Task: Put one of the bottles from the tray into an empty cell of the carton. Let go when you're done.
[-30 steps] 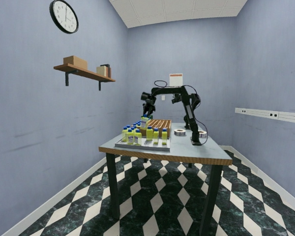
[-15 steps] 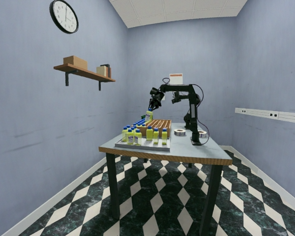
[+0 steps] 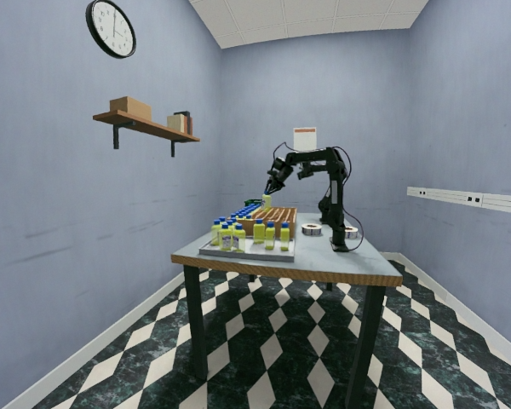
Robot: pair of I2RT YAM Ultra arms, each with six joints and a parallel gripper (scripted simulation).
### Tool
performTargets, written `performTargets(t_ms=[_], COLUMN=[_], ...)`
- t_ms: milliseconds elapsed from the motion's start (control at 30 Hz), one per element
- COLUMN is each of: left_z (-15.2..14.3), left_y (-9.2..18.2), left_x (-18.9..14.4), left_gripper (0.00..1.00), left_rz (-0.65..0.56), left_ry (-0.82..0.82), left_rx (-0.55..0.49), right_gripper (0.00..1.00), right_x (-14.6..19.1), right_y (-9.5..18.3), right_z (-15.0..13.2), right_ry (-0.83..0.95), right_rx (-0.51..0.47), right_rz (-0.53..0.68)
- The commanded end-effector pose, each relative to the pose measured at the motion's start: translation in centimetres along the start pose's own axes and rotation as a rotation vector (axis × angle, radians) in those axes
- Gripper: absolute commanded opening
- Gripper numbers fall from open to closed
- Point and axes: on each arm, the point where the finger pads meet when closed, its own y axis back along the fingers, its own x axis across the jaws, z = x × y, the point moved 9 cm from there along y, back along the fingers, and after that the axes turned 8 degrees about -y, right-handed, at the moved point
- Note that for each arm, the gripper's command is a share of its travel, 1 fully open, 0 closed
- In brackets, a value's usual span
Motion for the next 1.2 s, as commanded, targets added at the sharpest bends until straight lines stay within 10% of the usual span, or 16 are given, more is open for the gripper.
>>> performTargets(t_ms=[0, 600, 1167], left_z=[-1.7, -8.9, -10.7], left_y=[3.3, 9.9, 8.6], left_x=[-2.3, -6.1, -6.6], left_gripper=[0.3, 0.3, 0.3], left_rz=[-0.166, -0.427, -0.392], left_ry=[-0.131, -0.444, -0.467], left_rx=[-0.047, -0.075, -0.028], right_gripper=[1.0, 1.0, 1.0], right_x=[-0.3, -0.3, -0.3], right_y=[0.4, 0.4, 0.4], right_z=[0.6, 0.6, 0.6], right_ry=[-0.015, -0.015, -0.015], right_rx=[-0.015, -0.015, -0.015], right_rz=[-0.003, -0.003, -0.003])
